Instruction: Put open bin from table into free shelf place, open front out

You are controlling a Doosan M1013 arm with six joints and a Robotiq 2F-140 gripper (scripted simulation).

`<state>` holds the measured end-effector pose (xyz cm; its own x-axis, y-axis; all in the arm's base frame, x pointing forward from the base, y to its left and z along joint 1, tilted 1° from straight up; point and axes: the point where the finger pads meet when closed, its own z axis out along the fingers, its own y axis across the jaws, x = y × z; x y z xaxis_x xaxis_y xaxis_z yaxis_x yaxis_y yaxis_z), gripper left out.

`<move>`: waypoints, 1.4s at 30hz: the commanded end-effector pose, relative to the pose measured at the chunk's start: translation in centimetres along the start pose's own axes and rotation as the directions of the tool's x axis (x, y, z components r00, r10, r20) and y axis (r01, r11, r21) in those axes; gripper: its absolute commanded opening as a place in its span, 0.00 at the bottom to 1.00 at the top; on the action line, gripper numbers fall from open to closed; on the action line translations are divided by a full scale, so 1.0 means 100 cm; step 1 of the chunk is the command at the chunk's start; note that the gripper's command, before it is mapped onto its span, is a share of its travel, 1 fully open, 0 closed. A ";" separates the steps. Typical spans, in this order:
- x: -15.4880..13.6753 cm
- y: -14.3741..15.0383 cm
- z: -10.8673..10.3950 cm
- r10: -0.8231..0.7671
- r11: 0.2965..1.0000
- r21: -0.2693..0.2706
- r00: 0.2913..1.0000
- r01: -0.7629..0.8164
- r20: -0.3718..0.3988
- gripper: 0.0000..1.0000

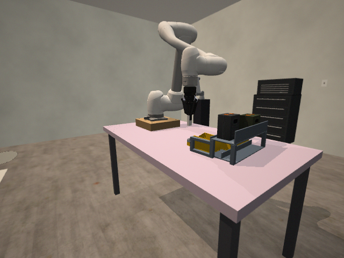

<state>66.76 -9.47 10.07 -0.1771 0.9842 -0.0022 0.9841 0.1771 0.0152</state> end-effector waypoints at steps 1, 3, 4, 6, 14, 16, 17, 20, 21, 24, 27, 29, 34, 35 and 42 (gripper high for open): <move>0.000 0.000 0.000 0.000 1.000 0.000 1.000 0.000 0.000 0.00; 0.000 0.000 0.001 0.000 1.000 0.000 1.000 0.000 0.000 0.00; 0.000 0.000 0.001 0.000 1.000 0.000 1.000 0.000 0.000 0.00; 0.000 0.000 0.003 0.000 1.000 0.000 1.000 0.000 0.000 0.00; 0.000 0.000 0.012 0.000 1.000 0.000 1.000 0.000 -0.001 0.00; 0.000 0.000 0.017 0.000 1.000 0.000 1.000 0.000 -0.001 0.00; 0.000 0.000 0.020 0.000 1.000 0.000 1.000 0.000 -0.001 0.00; 0.000 0.000 0.028 0.000 1.000 0.000 1.000 0.000 -0.001 0.00; 0.000 0.000 0.031 0.000 1.000 0.000 1.000 0.000 -0.001 0.00; 0.000 0.000 0.041 0.000 1.000 0.000 1.000 0.000 -0.001 0.00; 0.000 0.000 0.047 0.000 1.000 0.000 1.000 0.000 -0.001 0.00; 0.000 0.000 0.051 0.000 1.000 0.000 1.000 0.000 -0.001 0.00; 0.000 0.000 0.068 0.000 1.000 0.000 1.000 0.000 -0.001 0.00; 0.000 0.000 0.071 0.000 1.000 0.000 1.000 0.000 -0.001 0.00; 0.000 0.000 0.091 0.000 1.000 0.000 1.000 0.000 -0.001 0.00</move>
<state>66.85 -9.49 1.85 -0.1774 0.9841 -0.0018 0.9840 0.1774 0.0148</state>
